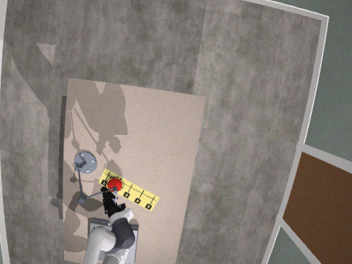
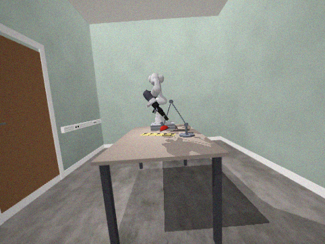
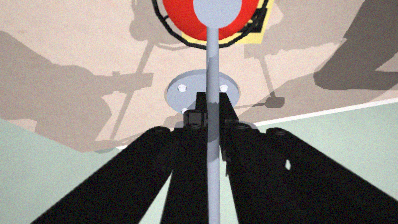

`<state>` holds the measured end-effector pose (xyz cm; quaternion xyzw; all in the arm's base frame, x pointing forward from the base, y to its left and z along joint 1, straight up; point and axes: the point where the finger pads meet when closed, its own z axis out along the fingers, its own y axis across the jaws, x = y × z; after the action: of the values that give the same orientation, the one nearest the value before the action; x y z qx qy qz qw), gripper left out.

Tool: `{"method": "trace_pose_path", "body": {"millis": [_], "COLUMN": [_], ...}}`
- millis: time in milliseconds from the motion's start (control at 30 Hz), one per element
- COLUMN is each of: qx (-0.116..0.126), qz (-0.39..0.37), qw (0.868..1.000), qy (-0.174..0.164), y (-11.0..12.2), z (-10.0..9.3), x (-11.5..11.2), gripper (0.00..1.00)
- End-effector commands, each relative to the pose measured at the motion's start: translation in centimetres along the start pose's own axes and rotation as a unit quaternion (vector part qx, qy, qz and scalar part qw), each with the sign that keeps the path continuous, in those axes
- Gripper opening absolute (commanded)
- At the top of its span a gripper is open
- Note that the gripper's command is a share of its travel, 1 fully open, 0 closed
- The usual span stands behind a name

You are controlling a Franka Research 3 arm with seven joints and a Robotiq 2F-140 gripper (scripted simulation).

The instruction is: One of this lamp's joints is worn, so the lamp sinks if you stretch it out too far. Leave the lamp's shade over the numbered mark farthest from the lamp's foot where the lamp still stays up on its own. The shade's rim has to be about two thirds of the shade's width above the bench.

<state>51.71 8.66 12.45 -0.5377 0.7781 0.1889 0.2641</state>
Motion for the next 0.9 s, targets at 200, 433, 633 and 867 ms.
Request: {"method": "trace_pose_path", "body": {"millis": [200,433,633,867], "qx": [-0.001,0.0,0.001,0.004], "qz": [0.0,0.0,0.0,-0.001], "qw": [1.0,1.0,1.0,1.0], "qy": [0.0,0.0,0.0,0.0], "y": [0.1,0.0,0.0,-0.1], "z": [0.0,0.0,-0.4,-1.3], "x": [0.0,0.0,0.6,2.1], "gripper": [0.1,0.1,0.1,0.1]}}
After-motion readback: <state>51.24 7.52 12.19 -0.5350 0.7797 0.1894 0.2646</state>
